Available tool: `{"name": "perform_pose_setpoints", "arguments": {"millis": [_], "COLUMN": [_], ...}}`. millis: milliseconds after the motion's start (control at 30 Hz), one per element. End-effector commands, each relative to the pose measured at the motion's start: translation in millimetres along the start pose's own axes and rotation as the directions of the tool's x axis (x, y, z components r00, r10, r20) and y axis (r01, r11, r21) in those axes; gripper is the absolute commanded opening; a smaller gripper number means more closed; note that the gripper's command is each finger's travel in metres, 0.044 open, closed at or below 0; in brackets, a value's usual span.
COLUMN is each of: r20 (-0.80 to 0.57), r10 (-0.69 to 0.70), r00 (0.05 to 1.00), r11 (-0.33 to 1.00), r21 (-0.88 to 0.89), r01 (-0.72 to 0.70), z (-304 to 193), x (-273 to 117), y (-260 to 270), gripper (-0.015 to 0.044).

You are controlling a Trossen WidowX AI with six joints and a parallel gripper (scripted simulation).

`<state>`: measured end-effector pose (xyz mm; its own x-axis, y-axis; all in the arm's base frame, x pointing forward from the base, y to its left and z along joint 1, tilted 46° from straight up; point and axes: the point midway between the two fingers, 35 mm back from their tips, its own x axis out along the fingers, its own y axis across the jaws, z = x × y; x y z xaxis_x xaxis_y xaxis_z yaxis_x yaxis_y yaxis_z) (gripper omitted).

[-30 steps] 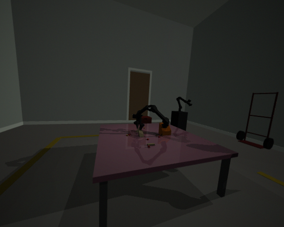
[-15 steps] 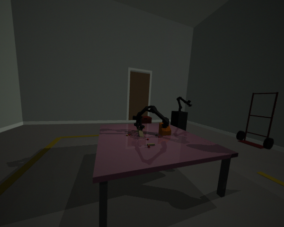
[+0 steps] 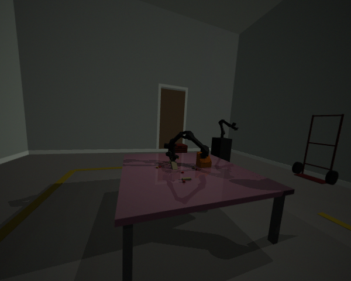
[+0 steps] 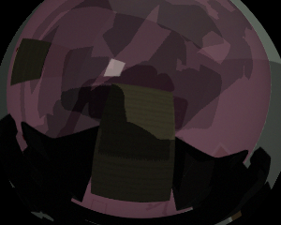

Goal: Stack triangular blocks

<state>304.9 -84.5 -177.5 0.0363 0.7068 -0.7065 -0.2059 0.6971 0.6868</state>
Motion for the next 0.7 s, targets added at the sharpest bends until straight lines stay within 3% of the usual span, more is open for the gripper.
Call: {"name": "perform_pose_setpoints", "arguments": {"millis": [0,100,233,667], "r20": [0.004,0.002,0.0,0.006], "r10": [0.002,0.0,-0.001,0.0], "r00": [1.0,1.0,1.0,1.0], "r11": [1.0,1.0,1.0,0.999], "r21": [0.003,0.002,0.0,0.034], "r01": [-0.002,0.0,0.001,0.0], "z": [0.6,0.5,-0.1,0.7], "x": [-2.3,-13.8,-29.5,-27.9], "y": [0.2,-0.2,-0.4,0.1], "gripper": [0.0059,0.0,0.0,0.0]}}
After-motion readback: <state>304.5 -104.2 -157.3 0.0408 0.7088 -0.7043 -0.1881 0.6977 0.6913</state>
